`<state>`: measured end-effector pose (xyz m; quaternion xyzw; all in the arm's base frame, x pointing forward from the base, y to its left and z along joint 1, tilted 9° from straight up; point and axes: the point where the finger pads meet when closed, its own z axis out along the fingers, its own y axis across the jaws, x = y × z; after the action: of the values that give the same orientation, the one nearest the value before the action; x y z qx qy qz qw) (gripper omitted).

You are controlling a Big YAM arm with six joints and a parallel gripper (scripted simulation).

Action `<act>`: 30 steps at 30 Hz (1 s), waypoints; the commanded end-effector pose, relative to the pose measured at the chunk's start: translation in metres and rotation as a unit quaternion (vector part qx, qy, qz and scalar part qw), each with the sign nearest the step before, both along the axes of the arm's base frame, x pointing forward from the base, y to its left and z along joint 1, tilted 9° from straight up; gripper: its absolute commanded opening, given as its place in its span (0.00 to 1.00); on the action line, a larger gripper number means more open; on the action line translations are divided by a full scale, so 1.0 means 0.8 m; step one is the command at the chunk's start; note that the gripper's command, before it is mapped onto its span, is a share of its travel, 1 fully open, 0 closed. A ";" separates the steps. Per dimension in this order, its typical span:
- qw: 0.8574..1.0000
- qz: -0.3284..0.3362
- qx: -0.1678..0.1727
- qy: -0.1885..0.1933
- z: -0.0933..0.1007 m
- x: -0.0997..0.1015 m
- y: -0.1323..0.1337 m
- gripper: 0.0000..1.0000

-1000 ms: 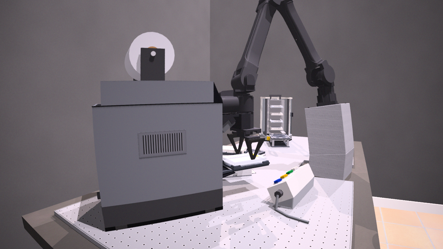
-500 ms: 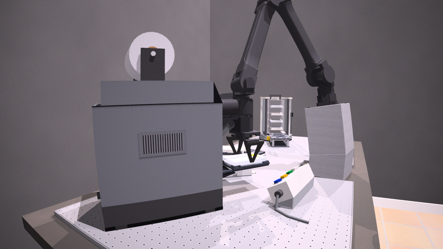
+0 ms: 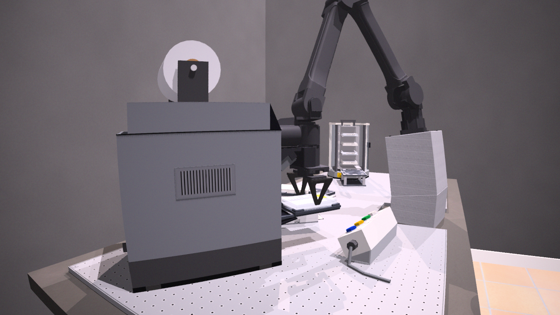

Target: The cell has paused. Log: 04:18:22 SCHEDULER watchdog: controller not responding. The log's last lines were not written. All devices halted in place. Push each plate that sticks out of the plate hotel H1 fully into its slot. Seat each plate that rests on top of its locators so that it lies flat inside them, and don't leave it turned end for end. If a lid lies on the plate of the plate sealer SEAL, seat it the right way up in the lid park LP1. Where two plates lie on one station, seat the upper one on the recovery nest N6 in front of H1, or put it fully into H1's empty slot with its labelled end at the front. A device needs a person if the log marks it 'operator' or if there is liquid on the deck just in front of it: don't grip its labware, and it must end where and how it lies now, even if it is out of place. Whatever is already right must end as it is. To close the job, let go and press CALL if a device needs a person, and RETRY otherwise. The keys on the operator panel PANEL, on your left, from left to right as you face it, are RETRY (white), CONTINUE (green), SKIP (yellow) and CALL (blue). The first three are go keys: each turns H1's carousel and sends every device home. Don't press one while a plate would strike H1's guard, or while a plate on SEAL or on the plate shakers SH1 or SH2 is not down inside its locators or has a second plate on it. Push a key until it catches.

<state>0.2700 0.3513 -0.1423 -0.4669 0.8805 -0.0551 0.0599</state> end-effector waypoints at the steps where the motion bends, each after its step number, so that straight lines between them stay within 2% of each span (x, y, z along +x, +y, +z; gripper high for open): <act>1: 1.000 0.001 0.010 -0.006 0.007 0.008 0.011 0.84; 23: 1.000 0.001 0.010 -0.006 0.007 0.008 0.011 0.84; 24: 1.000 0.001 0.017 -0.012 0.014 0.017 0.016 0.84; 30: 1.000 0.001 0.015 -0.010 0.021 0.014 0.014 0.84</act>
<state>0.2701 0.3513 -0.1422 -0.4669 0.8805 -0.0550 0.0600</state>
